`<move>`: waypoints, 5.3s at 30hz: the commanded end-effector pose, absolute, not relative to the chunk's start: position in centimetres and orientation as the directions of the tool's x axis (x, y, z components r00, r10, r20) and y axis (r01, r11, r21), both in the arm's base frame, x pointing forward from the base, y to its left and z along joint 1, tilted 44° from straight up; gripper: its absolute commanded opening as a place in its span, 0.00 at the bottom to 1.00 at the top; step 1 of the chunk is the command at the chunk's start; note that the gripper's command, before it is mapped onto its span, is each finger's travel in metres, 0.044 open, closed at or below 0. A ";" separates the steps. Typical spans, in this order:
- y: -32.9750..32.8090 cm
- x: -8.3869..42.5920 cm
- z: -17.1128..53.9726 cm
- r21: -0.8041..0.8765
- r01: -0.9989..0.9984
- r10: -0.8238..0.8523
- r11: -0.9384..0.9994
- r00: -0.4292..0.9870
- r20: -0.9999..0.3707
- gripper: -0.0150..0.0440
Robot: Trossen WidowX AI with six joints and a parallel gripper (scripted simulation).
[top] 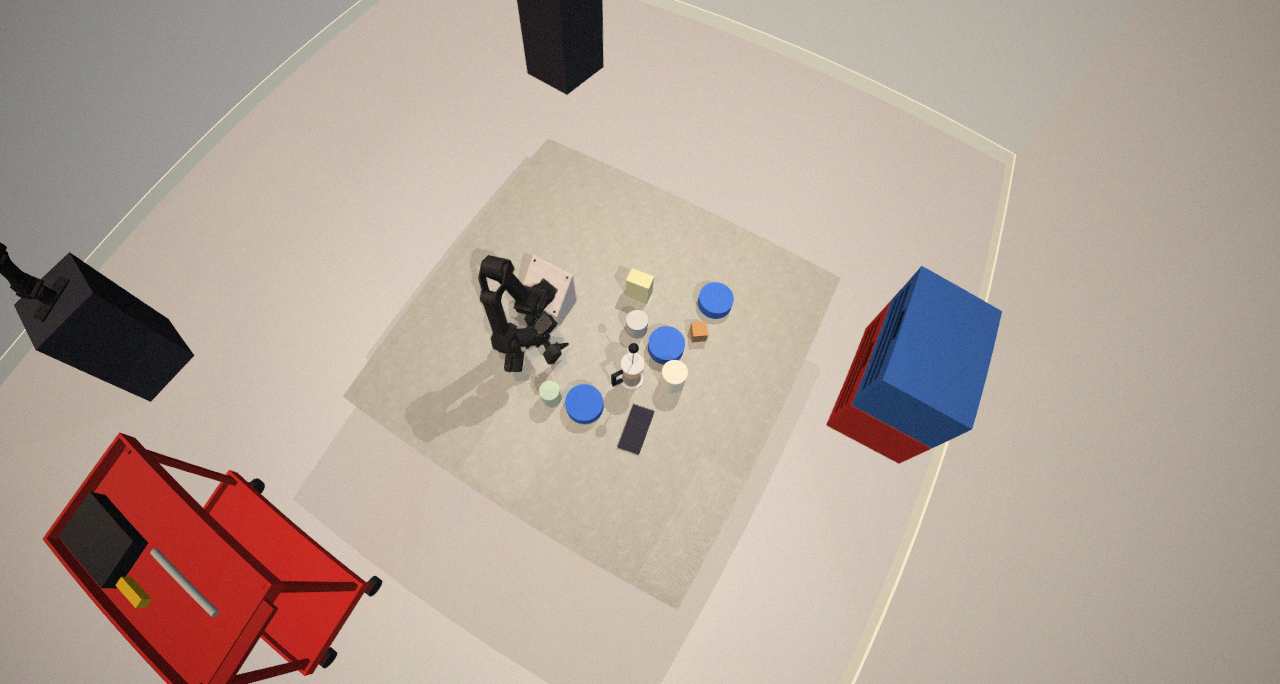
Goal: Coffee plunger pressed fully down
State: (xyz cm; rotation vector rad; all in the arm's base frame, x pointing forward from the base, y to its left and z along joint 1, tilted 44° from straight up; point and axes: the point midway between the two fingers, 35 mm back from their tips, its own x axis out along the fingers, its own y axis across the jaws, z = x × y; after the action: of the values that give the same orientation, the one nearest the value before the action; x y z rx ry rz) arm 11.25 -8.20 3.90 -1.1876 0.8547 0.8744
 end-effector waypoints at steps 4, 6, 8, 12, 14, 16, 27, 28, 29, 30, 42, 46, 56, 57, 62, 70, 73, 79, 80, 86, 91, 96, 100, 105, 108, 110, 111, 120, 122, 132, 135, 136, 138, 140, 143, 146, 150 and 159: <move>-8.4 11.6 4.1 -0.383 -0.912 0.104 0.145 0.399 -0.911 1.00; -8.6 12.0 4.1 -0.358 -0.922 0.089 0.148 0.373 -0.924 1.00; -8.8 12.5 4.1 -0.327 -0.933 0.069 0.148 0.340 -0.938 1.00; -9.4 14.2 4.5 -0.275 -0.946 -0.019 0.172 0.276 -0.961 1.00; -9.6 15.5 4.9 -0.273 -0.943 -0.075 0.190 0.263 -0.962 1.00; -9.6 16.9 5.4 -0.288 -0.934 -0.130 0.212 0.265 -0.955 1.00; -6.4 24.6 9.2 -0.524 -0.794 -0.356 0.308 0.414 -0.838 1.00; -5.7 25.3 9.7 -0.556 -0.770 -0.370 0.314 0.440 -0.818 1.00; -5.0 26.0 10.2 -0.587 -0.743 -0.384 0.322 0.464 -0.798 1.00; -4.2 26.7 10.6 -0.618 -0.715 -0.398 0.326 0.490 -0.776 1.00; 8.5 30.7 16.9 -0.831 -0.274 -0.374 0.485 0.794 -0.480 1.00; 12.8 30.2 19.0 -0.801 -0.113 -0.341 0.587 0.864 -0.372 1.00; 17.4 28.4 21.0 -0.677 0.063 -0.293 0.734 0.928 -0.231 1.00; 17.0 28.5 20.5 -0.676 0.062 -0.293 0.734 0.928 -0.232 1.00; 14.2 29.0 17.7 -0.677 0.064 -0.292 0.733 0.928 -0.229 1.00; 13.8 29.3 17.4 -0.677 0.065 -0.292 0.733 0.929 -0.228 1.00; 13.7 29.7 17.3 -0.677 0.064 -0.293 0.733 0.928 -0.229 1.00; 13.4 30.6 17.1 -0.676 0.064 -0.293 0.734 0.928 -0.230 1.00; 13.4 30.7 17.0 -0.676 0.064 -0.293 0.734 0.928 -0.230 1.00; 13.1 31.6 16.8 -0.676 0.065 -0.293 0.734 0.928 -0.229 1.00; 12.8 32.3 16.7 -0.677 0.066 -0.292 0.733 0.929 -0.227 1.00; 12.6 32.8 16.6 -0.677 0.067 -0.292 0.733 0.930 -0.224 1.00; 12.6 32.8 16.6 -0.677 0.067 -0.292 0.733 0.930 -0.224 0.87; 12.6 32.8 16.6 -0.677 0.067 -0.292 0.733 0.930 -0.224 0.64; 12.6 32.8 16.6 -0.677 0.067 -0.292 0.733 0.930 -0.224 0.51; 12.6 32.8 16.6 -0.677 0.067 -0.292 0.733 0.930 -0.224 0.46; 12.6 32.8 16.6 -0.677 0.067 -0.292 0.733 0.930 -0.224 0.46; 12.6 32.8 16.5 -0.677 0.067 -0.292 0.733 0.930 -0.224 0.46; 12.5 32.8 16.4 -0.677 0.067 -0.292 0.733 0.930 -0.225 0.46; 11.7 33.4 15.2 -0.676 0.066 -0.293 0.734 0.929 -0.228 0.46; 11.4 33.5 14.8 -0.676 0.065 -0.293 0.734 0.929 -0.228 0.46; 11.3 33.6 14.7 -0.676 0.065 -0.293 0.734 0.928 -0.229 0.46; 11.1 33.7 14.5 -0.675 0.065 -0.293 0.735 0.928 -0.229 0.46; 10.9 33.8 14.2 -0.675 0.065 -0.293 0.735 0.928 -0.229 0.46; 10.6 33.9 13.8 -0.675 0.064 -0.293 0.735 0.928 -0.230 0.46; 10.3 34.1 13.5 -0.675 0.064 -0.293 0.735 0.928 -0.230 0.46; 9.9 34.3 13.0 -0.675 0.064 -0.292 0.735 0.928 -0.230 0.46; 8.9 34.7 12.0 -0.675 0.064 -0.292 0.735 0.928 -0.230 0.46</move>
State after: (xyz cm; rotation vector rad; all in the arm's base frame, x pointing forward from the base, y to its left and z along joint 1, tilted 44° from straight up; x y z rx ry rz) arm 34.83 10.60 14.38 -0.6830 0.2737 -0.1821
